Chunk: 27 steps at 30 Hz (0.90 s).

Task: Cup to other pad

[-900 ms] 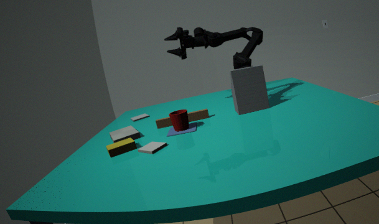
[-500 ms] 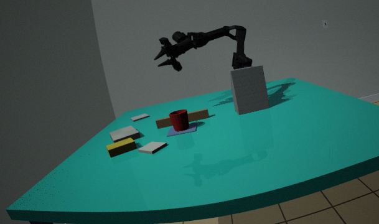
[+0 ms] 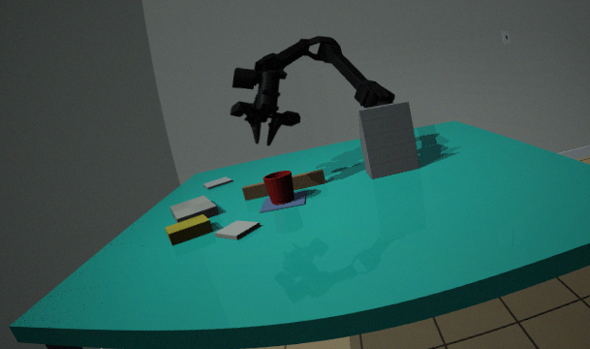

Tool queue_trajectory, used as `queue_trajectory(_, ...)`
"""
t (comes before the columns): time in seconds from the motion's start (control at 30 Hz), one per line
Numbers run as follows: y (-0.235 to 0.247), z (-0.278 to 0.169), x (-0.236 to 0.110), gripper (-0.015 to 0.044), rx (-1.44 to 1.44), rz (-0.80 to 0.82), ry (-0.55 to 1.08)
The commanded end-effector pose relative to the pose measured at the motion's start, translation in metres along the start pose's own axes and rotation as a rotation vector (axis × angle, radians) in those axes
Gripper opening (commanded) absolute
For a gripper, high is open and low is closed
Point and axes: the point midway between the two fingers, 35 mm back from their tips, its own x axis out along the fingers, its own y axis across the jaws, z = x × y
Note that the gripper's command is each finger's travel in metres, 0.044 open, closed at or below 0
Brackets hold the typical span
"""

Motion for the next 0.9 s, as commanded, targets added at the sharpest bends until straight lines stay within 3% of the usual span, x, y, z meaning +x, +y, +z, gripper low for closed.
queue_trajectory(0.0,-0.015,-0.025,0.026,0.0148,0.04,-0.211,-0.05)
queue_trajectory(0.17,-0.033,-0.05,0.046,0.0148,0.061,-0.406,-0.173)
queue_trajectory(0.87,-0.04,-0.048,0.066,0.0148,0.061,-0.412,-0.178)
